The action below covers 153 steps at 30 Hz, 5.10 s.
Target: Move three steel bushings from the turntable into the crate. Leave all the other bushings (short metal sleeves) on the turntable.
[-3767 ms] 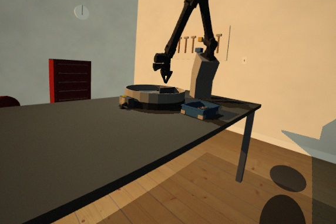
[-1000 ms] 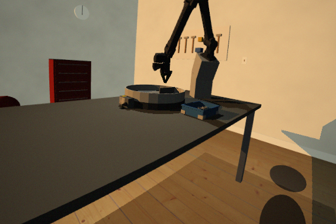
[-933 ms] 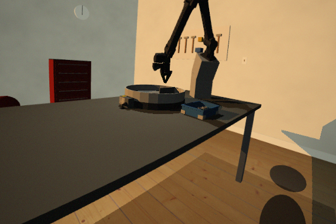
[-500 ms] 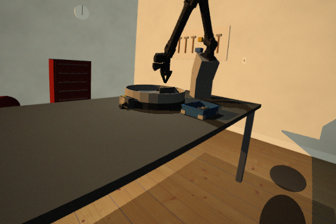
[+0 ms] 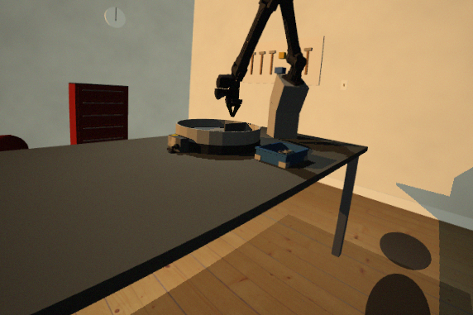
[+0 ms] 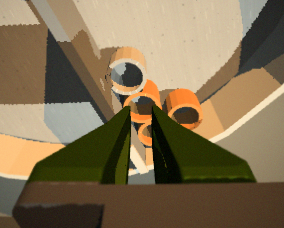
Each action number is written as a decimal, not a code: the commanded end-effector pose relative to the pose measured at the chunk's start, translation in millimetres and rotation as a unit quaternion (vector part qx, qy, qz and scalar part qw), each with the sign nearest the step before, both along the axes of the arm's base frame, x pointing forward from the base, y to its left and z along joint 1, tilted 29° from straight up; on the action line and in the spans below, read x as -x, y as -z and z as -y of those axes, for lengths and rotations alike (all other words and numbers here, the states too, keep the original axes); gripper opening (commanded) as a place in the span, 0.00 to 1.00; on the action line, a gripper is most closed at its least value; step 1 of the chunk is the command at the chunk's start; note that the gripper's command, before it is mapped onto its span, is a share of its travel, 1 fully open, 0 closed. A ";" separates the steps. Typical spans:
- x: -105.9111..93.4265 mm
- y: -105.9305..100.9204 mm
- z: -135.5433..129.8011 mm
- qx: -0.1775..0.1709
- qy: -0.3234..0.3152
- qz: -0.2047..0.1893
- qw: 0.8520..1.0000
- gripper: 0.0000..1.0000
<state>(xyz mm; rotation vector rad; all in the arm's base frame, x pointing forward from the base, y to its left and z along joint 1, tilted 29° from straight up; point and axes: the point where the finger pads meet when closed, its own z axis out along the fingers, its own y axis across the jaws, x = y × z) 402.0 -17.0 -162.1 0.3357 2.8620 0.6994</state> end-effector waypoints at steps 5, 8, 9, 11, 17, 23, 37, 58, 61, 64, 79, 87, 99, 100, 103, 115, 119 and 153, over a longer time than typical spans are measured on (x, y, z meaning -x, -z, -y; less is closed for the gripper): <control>-3.8 -9.1 10.3 0.003 0.007 0.016 1.000 0.13; -3.8 -9.1 10.3 0.003 0.007 0.016 1.000 0.13; -3.8 -9.1 10.3 0.003 0.007 0.016 1.000 0.13; -3.8 -9.1 10.3 0.003 0.007 0.016 1.000 0.13; -3.8 -9.1 10.3 0.003 0.007 0.016 1.000 0.13; -3.8 -9.1 10.3 0.003 0.007 0.016 1.000 0.13; -3.8 -9.1 10.3 0.003 0.007 0.016 1.000 0.13; -5.6 -9.7 11.0 0.003 0.007 0.019 1.000 0.13; -5.6 -9.7 11.0 0.003 0.007 0.019 1.000 0.13; -5.6 -9.7 11.0 0.003 0.007 0.019 1.000 0.13; -5.6 -9.7 11.0 0.003 0.007 0.019 1.000 0.13; -6.6 8.8 -5.8 -0.001 -0.001 0.006 1.000 0.13; -16.0 10.4 1.7 0.002 0.015 0.015 1.000 0.13; -16.0 10.4 1.7 0.002 0.015 0.015 1.000 0.13; -12.7 11.2 -0.1 0.002 0.013 0.013 1.000 0.13; -12.7 11.2 -0.1 0.002 0.013 0.013 1.000 0.13; -12.7 11.2 -0.1 0.002 0.013 0.013 1.000 0.13; -23.1 30.0 -14.9 0.002 0.008 0.015 1.000 0.13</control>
